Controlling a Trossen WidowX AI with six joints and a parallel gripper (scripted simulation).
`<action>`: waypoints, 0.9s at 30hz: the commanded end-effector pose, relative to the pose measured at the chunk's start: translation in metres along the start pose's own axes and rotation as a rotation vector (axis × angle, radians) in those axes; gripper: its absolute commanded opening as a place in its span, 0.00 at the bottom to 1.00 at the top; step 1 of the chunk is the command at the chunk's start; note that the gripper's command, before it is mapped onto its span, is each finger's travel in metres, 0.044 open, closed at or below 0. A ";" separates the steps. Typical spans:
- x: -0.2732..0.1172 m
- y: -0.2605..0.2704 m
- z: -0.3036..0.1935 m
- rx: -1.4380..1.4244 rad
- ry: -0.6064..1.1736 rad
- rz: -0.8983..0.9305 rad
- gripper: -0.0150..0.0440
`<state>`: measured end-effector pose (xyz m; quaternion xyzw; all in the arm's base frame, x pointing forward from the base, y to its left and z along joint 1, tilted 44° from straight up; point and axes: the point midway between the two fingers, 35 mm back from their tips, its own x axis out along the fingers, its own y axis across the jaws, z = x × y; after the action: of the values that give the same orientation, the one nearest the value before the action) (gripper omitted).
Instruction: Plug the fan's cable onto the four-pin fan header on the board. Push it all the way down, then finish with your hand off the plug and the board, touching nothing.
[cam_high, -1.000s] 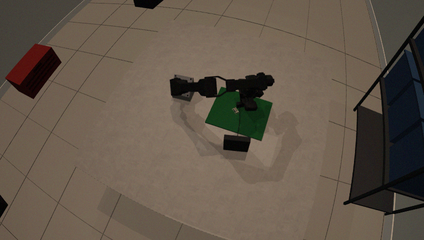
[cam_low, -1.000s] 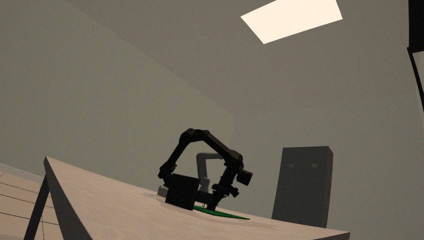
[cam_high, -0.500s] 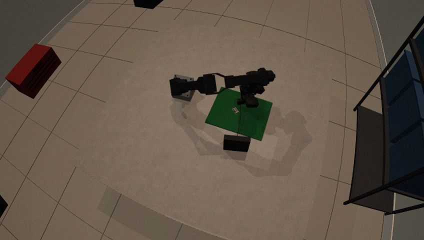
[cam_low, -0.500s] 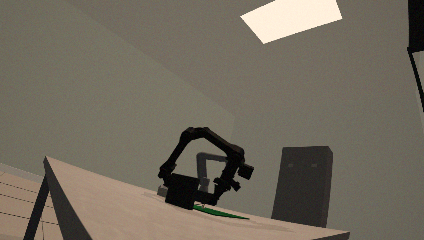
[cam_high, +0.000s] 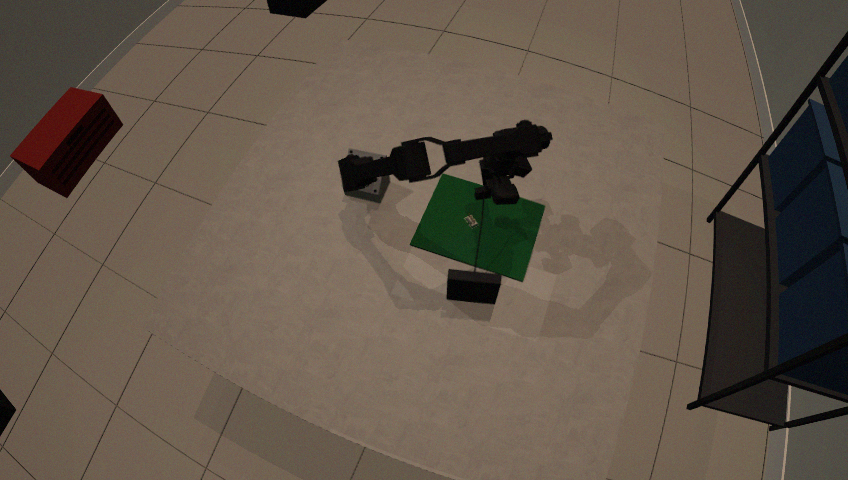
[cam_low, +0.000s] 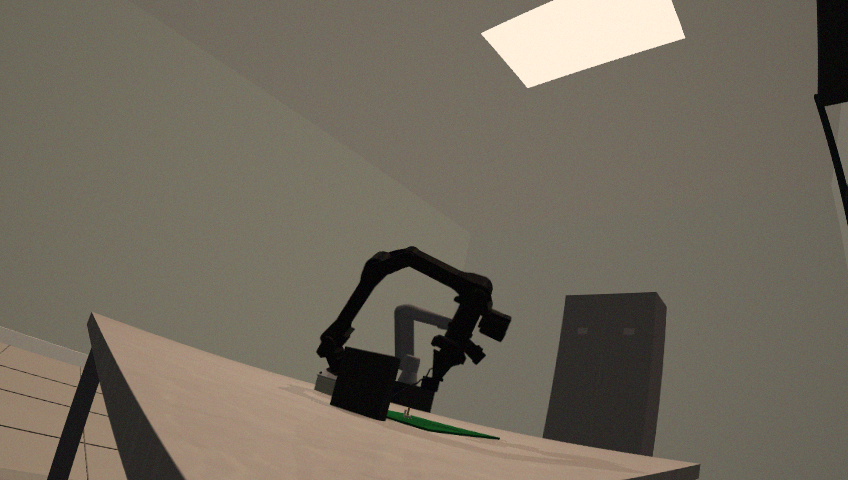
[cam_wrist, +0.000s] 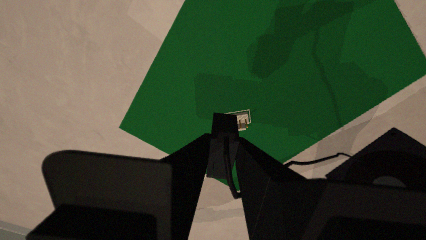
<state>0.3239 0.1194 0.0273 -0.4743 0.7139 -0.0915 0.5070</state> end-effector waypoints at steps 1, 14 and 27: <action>-0.004 -0.001 -0.002 0.007 0.002 0.006 0.25; -0.005 -0.035 0.005 -0.001 -0.098 0.023 0.25; -0.007 -0.074 0.007 0.000 -0.192 0.014 0.25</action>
<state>0.3672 0.0935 0.0665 -0.4730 0.6732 -0.0453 0.5666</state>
